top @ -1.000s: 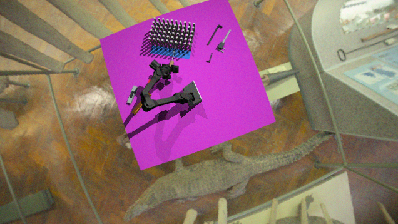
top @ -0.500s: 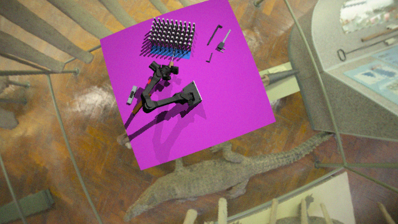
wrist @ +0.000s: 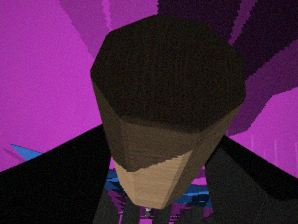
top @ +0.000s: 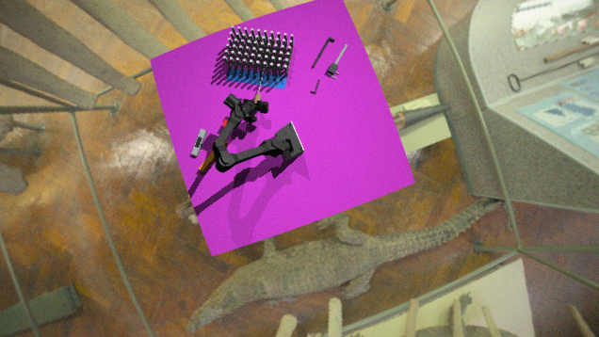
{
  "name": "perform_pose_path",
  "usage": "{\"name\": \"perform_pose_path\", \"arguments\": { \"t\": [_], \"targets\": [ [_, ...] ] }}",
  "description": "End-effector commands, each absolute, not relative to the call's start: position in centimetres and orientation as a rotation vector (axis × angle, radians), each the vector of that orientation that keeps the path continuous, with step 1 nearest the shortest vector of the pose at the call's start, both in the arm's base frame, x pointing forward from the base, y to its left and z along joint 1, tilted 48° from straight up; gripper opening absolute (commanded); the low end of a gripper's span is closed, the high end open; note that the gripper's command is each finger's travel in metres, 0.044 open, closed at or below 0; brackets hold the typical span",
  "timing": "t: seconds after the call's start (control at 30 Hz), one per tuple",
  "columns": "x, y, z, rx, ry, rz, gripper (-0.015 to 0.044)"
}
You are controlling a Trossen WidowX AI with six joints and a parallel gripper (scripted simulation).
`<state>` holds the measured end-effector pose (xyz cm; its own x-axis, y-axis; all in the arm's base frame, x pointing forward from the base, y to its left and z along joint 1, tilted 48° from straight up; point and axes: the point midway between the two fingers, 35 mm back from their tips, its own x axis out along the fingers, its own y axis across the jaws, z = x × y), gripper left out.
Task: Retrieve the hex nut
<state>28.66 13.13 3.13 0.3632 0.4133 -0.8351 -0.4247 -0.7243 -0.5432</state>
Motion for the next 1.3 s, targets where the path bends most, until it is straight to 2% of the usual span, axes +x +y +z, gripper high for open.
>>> {"name": "perform_pose_path", "arguments": {
  "t": [0.0,1.27],
  "targets": [
    [28.5,13.1,3.2,-1.892,0.022,1.444,0.0000],
    [26.6,13.6,4.0,-1.891,0.021,1.445,0.0000]
  ]
}}
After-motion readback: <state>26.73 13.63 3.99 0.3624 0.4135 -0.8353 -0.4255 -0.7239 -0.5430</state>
